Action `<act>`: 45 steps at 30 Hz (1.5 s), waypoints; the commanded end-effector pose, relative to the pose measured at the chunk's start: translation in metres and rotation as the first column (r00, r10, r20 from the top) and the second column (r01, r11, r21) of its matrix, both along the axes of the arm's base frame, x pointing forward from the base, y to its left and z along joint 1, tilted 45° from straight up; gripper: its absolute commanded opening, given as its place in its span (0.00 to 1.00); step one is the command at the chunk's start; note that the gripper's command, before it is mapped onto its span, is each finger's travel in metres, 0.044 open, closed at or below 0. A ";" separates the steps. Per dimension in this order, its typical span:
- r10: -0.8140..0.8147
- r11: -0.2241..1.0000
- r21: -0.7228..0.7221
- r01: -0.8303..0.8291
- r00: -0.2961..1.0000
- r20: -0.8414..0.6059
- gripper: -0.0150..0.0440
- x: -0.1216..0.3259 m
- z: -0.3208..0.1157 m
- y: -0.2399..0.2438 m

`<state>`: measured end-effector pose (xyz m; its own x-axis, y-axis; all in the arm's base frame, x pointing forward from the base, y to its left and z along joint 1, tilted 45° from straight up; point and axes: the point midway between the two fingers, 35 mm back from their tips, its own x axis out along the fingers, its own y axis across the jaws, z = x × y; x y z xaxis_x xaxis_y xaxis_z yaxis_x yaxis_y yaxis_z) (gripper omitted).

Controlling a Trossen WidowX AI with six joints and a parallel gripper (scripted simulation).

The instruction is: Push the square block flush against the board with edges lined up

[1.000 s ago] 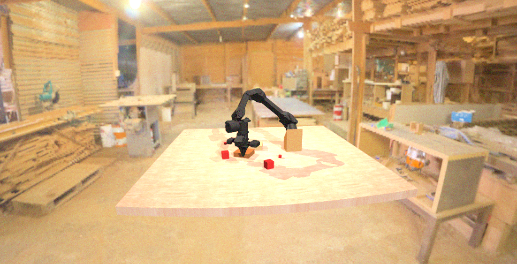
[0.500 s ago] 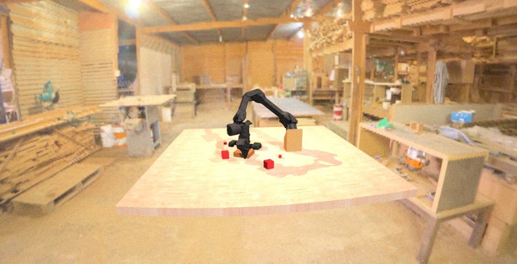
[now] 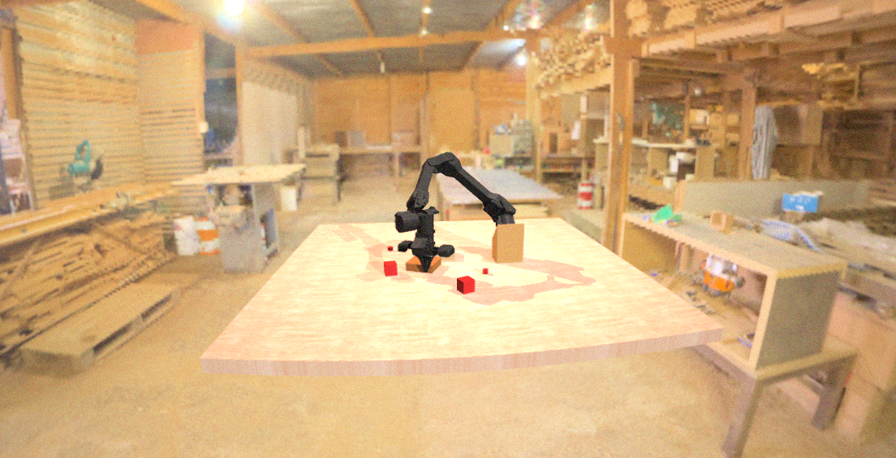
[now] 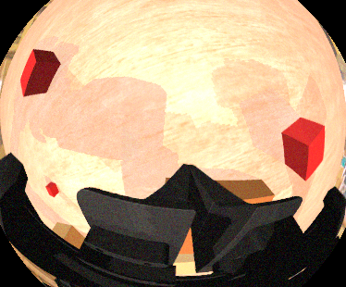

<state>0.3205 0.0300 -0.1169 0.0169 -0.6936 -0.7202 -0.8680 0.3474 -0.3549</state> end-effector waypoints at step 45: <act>-0.002 1.000 -0.005 0.002 1.000 -0.005 0.25 -0.011 0.027 -0.029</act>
<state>0.3061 -0.0023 -0.0860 0.0121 -0.6956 -0.7184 -0.8697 0.3472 -0.3508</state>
